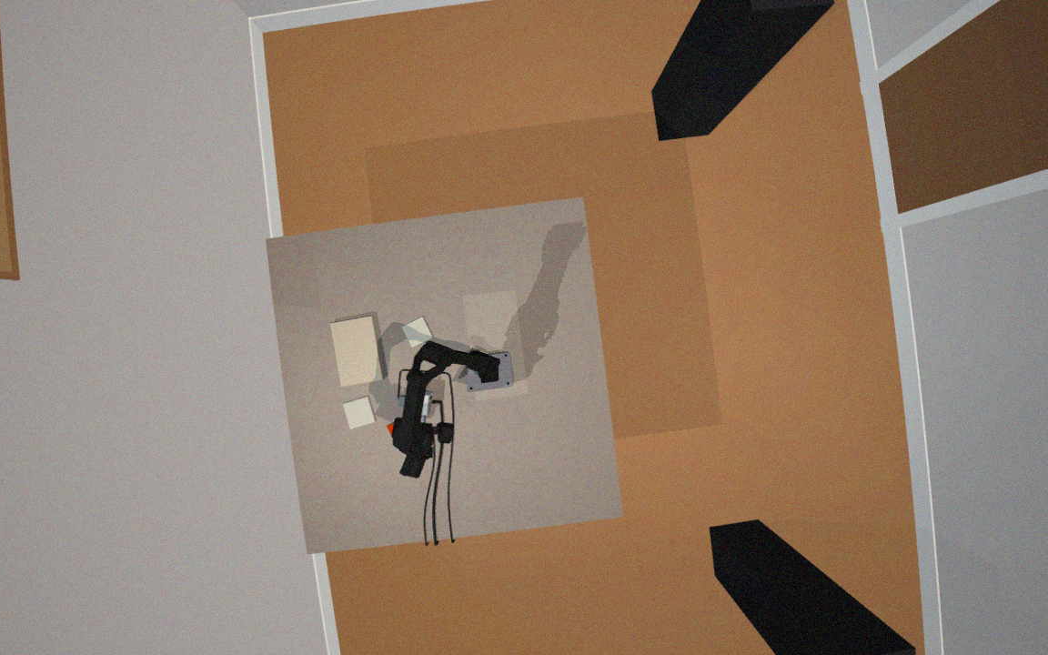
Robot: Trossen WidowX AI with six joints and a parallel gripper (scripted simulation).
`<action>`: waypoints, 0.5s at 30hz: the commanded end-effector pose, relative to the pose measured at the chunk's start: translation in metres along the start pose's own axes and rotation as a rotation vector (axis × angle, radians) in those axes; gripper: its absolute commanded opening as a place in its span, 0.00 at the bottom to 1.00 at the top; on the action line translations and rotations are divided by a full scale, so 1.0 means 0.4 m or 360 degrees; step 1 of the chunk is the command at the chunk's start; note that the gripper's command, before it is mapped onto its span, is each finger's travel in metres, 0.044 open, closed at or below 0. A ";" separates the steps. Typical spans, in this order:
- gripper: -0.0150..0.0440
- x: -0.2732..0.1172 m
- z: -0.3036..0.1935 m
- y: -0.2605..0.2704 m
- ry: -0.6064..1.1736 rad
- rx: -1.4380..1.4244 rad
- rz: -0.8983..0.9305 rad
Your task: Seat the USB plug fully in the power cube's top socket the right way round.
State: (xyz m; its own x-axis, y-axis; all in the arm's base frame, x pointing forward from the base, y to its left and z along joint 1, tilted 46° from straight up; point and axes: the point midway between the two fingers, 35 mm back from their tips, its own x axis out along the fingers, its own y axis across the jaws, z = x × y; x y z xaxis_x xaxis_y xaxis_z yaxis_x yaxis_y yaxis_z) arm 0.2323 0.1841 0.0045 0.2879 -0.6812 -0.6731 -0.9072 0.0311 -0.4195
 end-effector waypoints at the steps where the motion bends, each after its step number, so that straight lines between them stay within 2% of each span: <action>1: 1.00 0.054 -0.048 -0.061 0.0046 -0.0042 0.0149; 7: 1.00 0.166 -0.148 -0.151 0.0108 -0.0137 0.0418; 15: 1.00 0.170 -0.148 -0.148 0.0109 -0.0140 0.0426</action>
State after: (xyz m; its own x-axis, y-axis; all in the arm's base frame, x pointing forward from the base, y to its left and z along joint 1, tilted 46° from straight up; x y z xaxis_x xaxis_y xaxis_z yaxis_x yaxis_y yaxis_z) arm 0.2880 0.0924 0.0200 0.0173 -0.7074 -0.7066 -0.9703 0.1588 -0.1827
